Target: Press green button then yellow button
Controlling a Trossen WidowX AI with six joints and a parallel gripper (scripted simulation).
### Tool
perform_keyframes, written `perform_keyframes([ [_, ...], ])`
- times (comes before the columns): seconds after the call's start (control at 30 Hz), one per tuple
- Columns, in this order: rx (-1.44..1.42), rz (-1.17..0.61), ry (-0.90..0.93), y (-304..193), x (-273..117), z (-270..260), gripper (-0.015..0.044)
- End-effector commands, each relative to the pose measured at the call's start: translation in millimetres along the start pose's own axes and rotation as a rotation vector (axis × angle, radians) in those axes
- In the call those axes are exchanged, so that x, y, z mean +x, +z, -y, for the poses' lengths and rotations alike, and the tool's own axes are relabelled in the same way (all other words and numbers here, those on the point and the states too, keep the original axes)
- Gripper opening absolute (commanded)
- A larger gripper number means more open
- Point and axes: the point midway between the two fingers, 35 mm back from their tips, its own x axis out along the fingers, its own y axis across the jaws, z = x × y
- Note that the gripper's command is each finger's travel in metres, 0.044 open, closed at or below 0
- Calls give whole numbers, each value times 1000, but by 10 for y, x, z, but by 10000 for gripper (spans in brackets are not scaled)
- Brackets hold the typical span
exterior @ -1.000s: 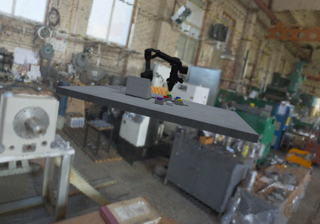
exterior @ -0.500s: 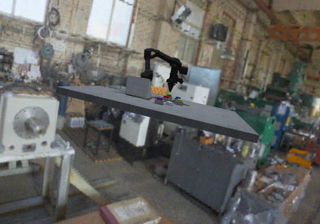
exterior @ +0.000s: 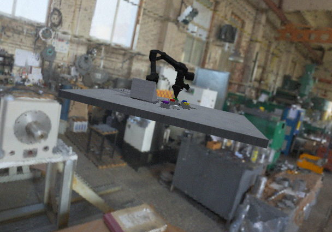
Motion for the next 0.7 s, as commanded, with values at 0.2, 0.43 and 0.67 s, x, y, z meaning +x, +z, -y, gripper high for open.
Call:
perform_keyframes([
  [0.2,4,0,-4,-11,57,9,20],
  [0.43,4,0,-4,-11,57,9,20],
  [0.67,1,-1,-2,-5,-16,7,20],
])
